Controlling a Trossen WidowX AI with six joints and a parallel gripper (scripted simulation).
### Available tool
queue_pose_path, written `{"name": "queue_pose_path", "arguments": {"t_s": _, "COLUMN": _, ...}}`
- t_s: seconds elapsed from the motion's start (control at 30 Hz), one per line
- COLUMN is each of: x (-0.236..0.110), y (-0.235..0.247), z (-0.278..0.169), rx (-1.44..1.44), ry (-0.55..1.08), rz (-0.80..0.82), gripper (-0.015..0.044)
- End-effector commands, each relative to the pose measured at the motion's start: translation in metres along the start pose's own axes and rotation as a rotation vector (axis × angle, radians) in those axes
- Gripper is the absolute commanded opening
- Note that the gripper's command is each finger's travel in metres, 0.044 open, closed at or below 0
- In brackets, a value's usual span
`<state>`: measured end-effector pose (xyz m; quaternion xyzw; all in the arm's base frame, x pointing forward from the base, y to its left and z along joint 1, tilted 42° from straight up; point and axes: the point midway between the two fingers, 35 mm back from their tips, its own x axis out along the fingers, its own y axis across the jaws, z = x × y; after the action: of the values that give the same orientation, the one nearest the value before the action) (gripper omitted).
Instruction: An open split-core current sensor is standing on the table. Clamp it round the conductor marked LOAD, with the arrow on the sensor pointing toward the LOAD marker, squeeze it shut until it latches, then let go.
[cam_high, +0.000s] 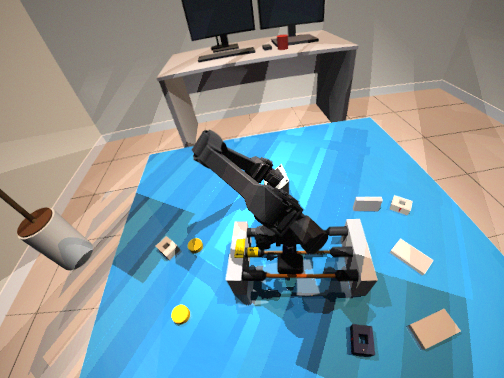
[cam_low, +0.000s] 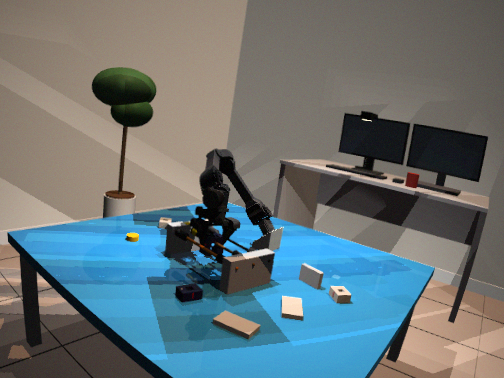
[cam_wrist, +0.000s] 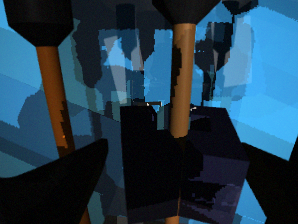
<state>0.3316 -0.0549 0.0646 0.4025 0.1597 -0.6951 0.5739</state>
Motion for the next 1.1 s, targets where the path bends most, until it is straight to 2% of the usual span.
{"name": "queue_pose_path", "arguments": {"t_s": 0.0, "x": 0.008, "y": -0.001, "z": 0.001, "rx": -0.007, "ry": -0.007, "rz": -0.001, "gripper": 0.044}}
{"name": "queue_pose_path", "arguments": {"t_s": 0.4, "x": 0.024, "y": -0.001, "z": 0.001, "rx": -0.007, "ry": -0.008, "rz": 0.0, "gripper": 0.044}}
{"name": "queue_pose_path", "arguments": {"t_s": 1.07, "x": 0.021, "y": 0.0, "z": 0.001, "rx": 0.001, "ry": -0.002, "rz": -0.001, "gripper": 0.0307}}
